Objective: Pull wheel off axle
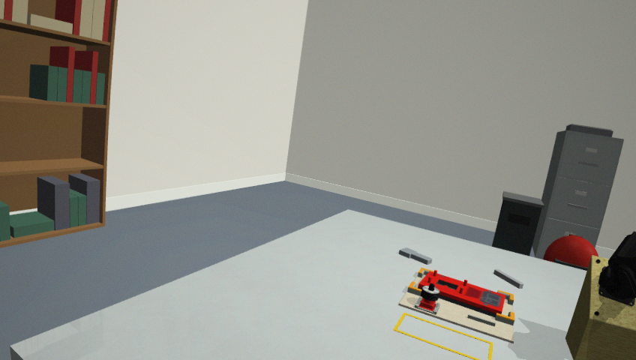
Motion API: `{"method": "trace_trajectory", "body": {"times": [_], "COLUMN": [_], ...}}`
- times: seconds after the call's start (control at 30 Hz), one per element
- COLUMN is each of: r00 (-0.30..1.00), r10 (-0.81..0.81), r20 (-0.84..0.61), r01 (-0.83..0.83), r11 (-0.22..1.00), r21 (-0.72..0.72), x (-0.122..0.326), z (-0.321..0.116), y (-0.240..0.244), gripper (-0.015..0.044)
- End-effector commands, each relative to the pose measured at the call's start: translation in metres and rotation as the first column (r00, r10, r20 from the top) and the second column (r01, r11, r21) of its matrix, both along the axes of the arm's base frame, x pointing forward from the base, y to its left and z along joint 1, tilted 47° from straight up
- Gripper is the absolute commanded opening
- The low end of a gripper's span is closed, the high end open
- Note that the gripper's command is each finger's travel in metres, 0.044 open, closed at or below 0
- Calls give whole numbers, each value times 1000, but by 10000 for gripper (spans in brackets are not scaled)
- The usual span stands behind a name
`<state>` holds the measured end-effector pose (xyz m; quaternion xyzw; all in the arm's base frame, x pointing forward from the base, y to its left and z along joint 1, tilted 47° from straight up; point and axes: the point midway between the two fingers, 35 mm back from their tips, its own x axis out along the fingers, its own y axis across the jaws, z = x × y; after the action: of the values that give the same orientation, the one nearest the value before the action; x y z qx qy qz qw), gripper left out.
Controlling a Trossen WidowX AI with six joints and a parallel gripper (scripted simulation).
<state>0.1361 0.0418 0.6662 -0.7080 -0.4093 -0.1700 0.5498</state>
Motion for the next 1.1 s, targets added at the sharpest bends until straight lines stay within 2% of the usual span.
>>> {"method": "trace_trajectory", "body": {"times": [0.0,0.1,0.37,0.53,0.67,0.9,1.07], "r00": [1000,997,940,843,779,586,419], "r10": [2,26,135,257,314,427,523], "r20": [-5,-78,-314,-473,-542,-689,-742], "r01": [-2,-23,-83,-119,-117,-25,70], "r11": [1000,999,981,946,923,859,796], "r21": [2,38,173,301,366,511,601], "x": [2,23,93,146,171,229,262], "z": [-1,-11,-53,-90,-112,-180,-232], "y": [0,-7,-23,-30,-33,-44,-46], "gripper": [374,300,300,300,300,300,300]}}
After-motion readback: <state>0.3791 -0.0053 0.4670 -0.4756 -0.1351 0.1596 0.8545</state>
